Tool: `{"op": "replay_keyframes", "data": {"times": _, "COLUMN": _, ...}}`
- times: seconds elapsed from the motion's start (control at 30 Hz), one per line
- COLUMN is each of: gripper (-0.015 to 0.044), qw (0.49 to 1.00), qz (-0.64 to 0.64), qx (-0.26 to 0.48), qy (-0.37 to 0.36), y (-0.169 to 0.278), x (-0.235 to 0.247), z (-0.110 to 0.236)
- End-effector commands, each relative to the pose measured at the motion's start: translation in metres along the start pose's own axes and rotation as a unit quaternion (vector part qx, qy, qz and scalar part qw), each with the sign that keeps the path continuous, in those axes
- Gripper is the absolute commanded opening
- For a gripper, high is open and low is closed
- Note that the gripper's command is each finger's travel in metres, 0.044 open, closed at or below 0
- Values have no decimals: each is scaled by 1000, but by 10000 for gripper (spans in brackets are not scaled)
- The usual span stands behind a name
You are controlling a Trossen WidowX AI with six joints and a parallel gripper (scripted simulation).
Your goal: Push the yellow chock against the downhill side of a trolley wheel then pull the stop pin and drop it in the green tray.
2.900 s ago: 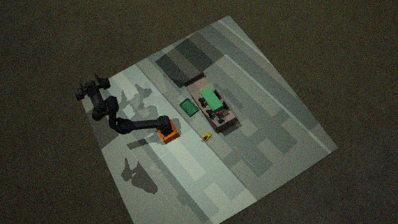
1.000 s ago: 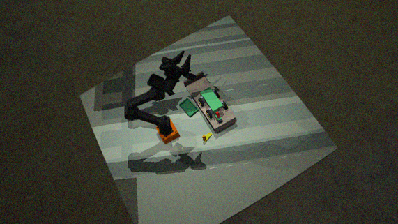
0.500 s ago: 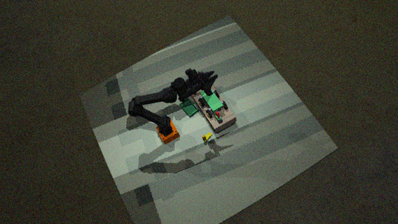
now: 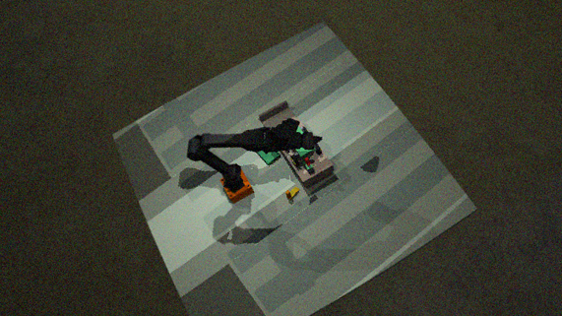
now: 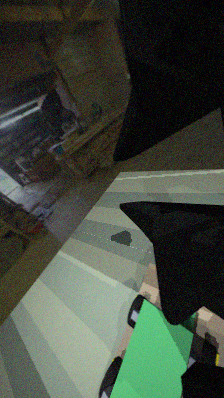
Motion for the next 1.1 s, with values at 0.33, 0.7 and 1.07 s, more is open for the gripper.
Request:
{"op": "replay_keyframes", "data": {"times": 0.33, "gripper": 190, "qw": 931, "qz": 251, "qx": 129, "qy": -229, "y": 82, "x": 68, "z": -20}}
{"op": "replay_keyframes", "data": {"times": 0.7, "gripper": 190, "qw": 792, "qz": 410, "qx": 91, "qy": -444, "y": 129, "x": 122, "z": -6}}
{"op": "replay_keyframes", "data": {"times": 1.07, "gripper": 190, "qw": 700, "qz": 465, "qx": 25, "qy": -541, "y": 146, "x": 145, "z": 9}}
Point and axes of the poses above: the point midway between the two fingers, 35 mm back from their tips, its own z axis back along the fingers, its own x axis across the jaws, y = z × x, the point moved 6 cm from there along z, back along the fingers, and after that the axes turned 1 degree about z, right-handed, at the moved point
